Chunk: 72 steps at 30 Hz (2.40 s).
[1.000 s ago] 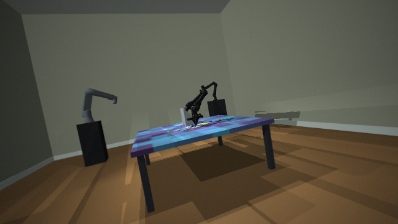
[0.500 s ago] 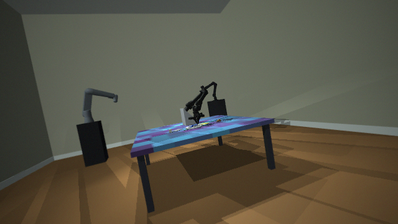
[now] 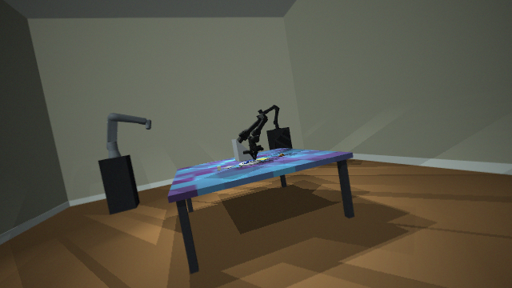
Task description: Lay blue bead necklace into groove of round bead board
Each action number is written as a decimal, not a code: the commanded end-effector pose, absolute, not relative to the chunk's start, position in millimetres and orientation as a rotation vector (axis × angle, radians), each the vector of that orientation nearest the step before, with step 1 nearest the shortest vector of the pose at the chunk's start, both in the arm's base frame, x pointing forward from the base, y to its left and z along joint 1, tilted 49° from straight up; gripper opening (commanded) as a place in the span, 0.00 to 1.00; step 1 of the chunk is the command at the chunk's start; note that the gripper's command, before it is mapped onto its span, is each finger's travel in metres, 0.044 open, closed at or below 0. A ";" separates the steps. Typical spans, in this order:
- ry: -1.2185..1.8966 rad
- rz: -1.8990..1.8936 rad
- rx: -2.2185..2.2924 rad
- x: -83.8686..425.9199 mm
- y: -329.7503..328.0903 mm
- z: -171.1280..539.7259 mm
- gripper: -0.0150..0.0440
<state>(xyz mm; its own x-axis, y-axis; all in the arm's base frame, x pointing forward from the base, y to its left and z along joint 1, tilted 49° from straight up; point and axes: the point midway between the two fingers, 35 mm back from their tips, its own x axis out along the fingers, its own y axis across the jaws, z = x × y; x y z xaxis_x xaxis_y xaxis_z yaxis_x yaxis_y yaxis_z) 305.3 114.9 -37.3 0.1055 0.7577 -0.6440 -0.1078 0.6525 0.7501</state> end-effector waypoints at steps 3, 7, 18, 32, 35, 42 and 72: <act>1.322 0.701 0.614 305.1 114.8 -37.3 0.48; 1.322 0.701 0.614 305.1 114.8 -37.3 0.65; 1.326 0.696 0.614 305.1 111.7 -36.2 1.00; 1.333 0.698 0.613 304.1 112.1 -35.1 1.00; 1.333 0.698 0.613 304.1 112.1 -35.1 1.00; 1.333 0.698 0.613 304.1 112.1 -35.1 1.00; 1.516 0.361 1.003 285.1 78.8 -44.6 0.46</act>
<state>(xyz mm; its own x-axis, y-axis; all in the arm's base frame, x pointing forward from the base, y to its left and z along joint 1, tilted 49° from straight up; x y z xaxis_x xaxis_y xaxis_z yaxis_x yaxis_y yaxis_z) 285.9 72.1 -38.9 0.1005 0.7510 -0.6526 0.3676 0.5815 0.7258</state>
